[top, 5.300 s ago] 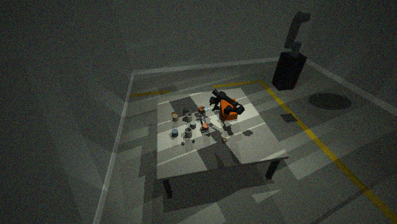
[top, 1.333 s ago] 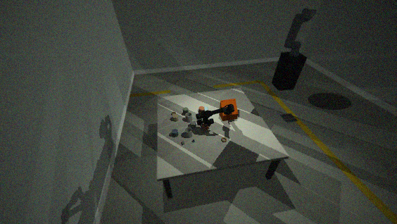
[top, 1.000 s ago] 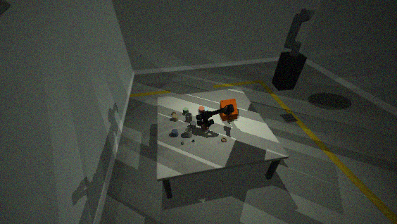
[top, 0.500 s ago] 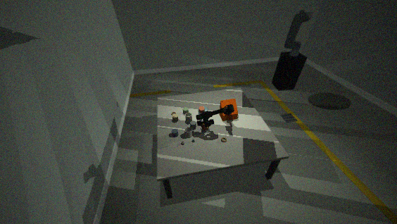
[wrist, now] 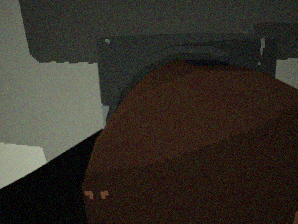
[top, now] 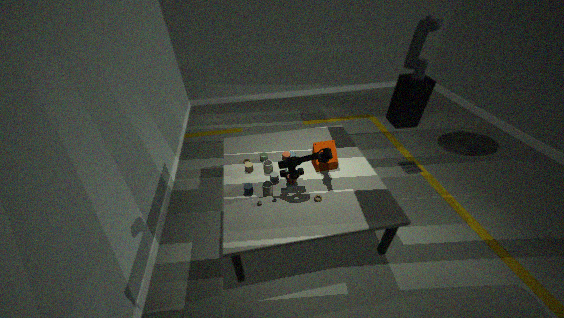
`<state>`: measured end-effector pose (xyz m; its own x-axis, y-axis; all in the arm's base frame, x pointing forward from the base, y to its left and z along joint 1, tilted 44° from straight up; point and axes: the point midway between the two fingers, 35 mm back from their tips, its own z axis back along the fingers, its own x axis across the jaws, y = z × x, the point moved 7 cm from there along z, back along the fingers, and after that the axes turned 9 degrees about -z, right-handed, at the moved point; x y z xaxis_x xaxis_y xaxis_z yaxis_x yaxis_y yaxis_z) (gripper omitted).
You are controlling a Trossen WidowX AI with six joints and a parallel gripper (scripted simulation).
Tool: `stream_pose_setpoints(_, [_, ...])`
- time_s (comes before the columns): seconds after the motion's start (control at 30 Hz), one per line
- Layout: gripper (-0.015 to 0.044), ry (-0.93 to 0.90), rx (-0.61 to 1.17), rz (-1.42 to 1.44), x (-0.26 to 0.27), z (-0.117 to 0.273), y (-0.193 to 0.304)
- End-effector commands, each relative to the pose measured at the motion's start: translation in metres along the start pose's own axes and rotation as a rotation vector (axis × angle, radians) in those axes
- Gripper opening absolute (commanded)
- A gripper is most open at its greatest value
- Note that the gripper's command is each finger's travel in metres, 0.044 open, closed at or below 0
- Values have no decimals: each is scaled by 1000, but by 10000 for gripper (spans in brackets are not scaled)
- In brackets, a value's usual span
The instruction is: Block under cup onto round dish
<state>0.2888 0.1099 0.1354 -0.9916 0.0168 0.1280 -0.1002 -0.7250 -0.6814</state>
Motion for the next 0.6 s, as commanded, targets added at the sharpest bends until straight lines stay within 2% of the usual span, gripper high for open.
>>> stream_pose_setpoints(0.0, [0,10,6,3,-3,7,1])
stream_pose_setpoints(0.57, [0,11,10,3,-6,28,1])
